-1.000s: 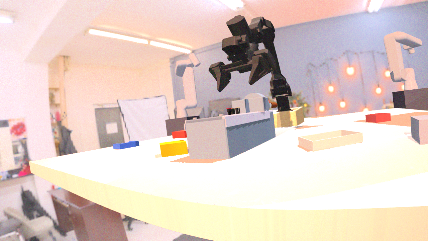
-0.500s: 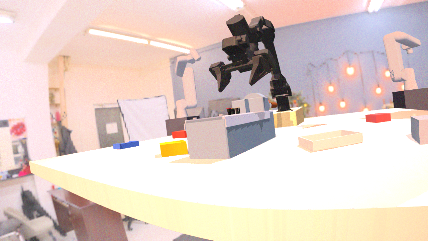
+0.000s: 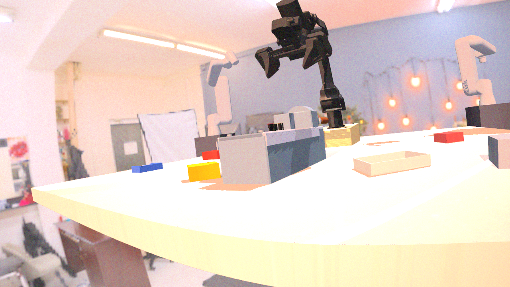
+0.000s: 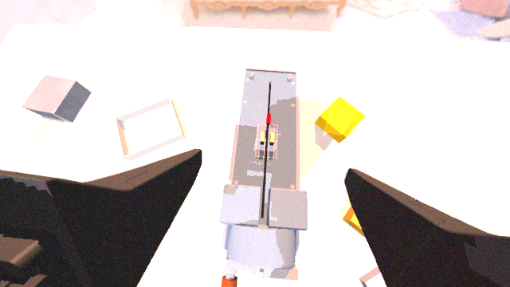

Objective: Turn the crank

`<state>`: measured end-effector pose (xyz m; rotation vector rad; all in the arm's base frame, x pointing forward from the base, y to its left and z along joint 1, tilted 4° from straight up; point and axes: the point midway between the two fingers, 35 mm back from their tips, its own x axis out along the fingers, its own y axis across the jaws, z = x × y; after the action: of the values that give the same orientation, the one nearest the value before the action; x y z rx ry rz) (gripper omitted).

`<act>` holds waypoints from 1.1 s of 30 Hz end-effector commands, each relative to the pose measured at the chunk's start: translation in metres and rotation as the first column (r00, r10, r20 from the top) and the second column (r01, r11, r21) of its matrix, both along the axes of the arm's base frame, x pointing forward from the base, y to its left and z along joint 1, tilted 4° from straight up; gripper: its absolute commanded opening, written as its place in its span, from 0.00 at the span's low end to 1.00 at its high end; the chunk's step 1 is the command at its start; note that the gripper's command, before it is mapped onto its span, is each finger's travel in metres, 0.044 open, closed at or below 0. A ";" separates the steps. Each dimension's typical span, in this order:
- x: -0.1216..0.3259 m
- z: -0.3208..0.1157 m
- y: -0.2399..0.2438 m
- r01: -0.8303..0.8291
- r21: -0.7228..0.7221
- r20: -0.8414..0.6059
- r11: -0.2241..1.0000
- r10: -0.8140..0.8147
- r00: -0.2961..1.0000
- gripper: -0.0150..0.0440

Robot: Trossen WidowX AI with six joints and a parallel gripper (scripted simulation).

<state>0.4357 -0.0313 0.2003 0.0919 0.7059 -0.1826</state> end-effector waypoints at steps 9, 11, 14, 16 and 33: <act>-0.065 -0.006 0.033 -0.025 -0.017 0.005 1.000 0.025 1.000 1.00; -0.076 -0.009 0.038 -0.031 -0.020 0.006 0.999 0.031 1.000 1.00; -0.092 -0.013 0.043 -0.038 -0.024 0.008 0.999 0.039 0.999 1.00; -0.095 -0.015 0.044 -0.040 -0.025 0.008 0.999 0.040 0.999 1.00; -0.089 -0.084 0.043 -0.040 -0.025 0.008 0.999 0.040 0.999 1.00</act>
<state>0.3479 0.0130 0.1310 0.0556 0.6891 -0.1490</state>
